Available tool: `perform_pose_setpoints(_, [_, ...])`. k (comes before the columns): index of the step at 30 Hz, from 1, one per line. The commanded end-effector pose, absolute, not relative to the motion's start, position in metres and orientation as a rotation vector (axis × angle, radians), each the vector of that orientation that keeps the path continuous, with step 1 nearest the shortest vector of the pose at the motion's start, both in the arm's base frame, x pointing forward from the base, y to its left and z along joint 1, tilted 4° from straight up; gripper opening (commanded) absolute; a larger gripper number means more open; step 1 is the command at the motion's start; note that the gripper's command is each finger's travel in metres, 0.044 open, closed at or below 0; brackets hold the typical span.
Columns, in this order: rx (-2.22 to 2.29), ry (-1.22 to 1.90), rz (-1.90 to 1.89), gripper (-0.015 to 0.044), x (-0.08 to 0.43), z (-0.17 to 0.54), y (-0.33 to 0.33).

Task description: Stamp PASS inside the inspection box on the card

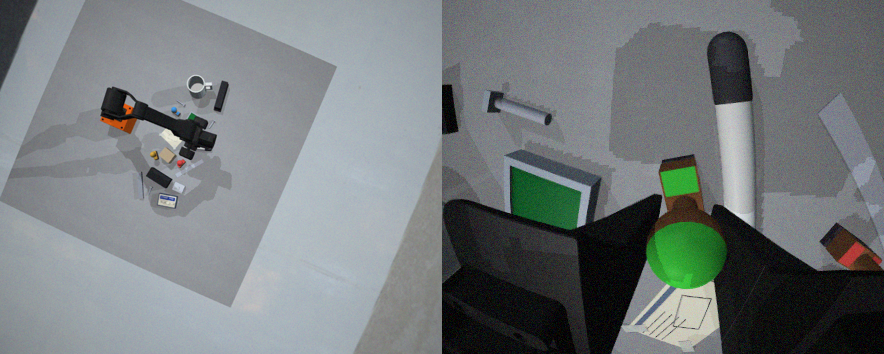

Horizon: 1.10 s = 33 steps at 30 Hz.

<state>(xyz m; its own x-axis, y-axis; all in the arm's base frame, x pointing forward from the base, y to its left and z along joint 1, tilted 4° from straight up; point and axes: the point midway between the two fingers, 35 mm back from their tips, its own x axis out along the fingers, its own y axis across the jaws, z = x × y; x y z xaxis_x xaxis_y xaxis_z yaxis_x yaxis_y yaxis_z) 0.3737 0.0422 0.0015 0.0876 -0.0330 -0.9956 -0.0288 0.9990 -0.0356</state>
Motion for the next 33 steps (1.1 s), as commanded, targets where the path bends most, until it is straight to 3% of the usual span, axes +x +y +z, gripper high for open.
perform_pose_setpoints(1, [-0.05,1.483,-0.003,0.0006,0.374,0.002,0.042])
perform_pose_setpoints(33, [-0.052,1.482,-0.005,0.0,0.374,0.018,0.043])
